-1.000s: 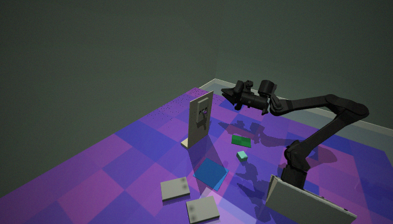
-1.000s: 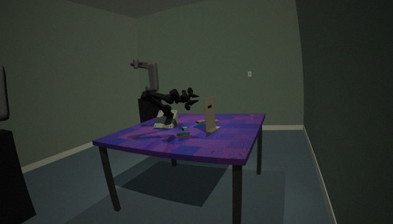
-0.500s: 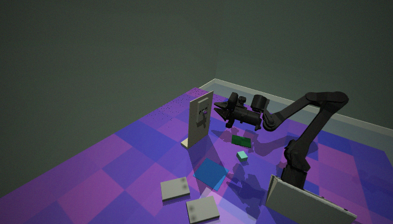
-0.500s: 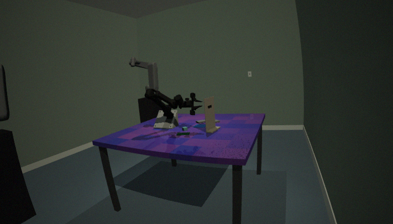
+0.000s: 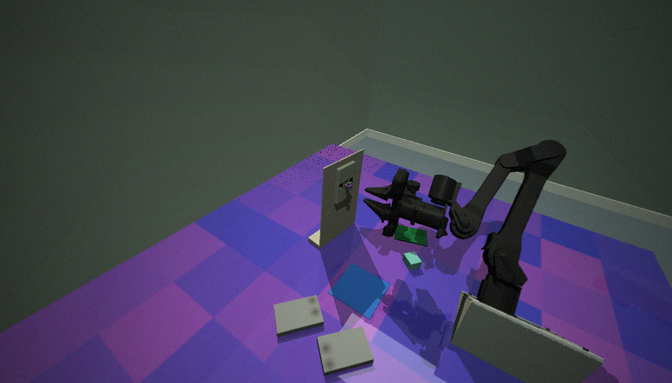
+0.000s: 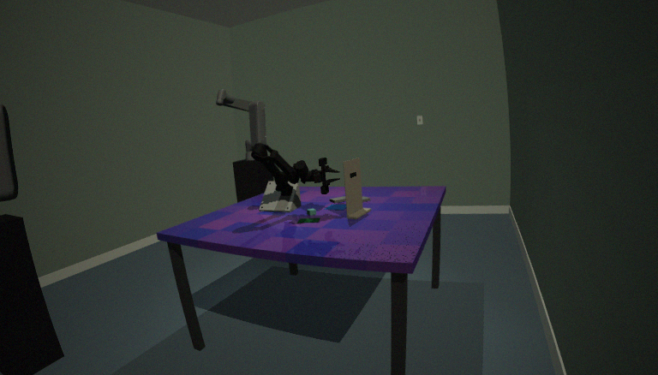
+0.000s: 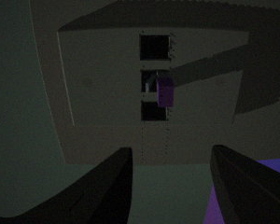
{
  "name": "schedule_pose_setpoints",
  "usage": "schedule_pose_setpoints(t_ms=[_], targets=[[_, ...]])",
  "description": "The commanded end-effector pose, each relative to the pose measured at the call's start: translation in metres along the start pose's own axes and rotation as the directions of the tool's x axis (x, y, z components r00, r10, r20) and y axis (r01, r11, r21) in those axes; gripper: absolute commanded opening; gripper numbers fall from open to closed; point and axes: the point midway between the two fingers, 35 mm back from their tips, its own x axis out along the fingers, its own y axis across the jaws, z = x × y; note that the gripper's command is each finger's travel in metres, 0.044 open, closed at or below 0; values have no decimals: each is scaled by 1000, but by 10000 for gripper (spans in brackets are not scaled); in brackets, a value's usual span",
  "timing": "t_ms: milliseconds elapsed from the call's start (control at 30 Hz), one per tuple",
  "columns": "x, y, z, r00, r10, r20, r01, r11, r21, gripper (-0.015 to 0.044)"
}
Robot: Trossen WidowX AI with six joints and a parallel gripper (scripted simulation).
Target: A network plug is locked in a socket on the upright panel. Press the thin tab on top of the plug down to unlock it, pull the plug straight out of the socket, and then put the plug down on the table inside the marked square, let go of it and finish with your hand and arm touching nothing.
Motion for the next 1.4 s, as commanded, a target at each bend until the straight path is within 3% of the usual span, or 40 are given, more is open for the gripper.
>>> schedule_pose_setpoints(t_ms=[0, 1367], targets=[[2, 1, 0, 1000, 6, -1, -6, 1000, 12, 156], [57, 2, 16, 1000, 9, 2, -9, 1000, 11, 149]])
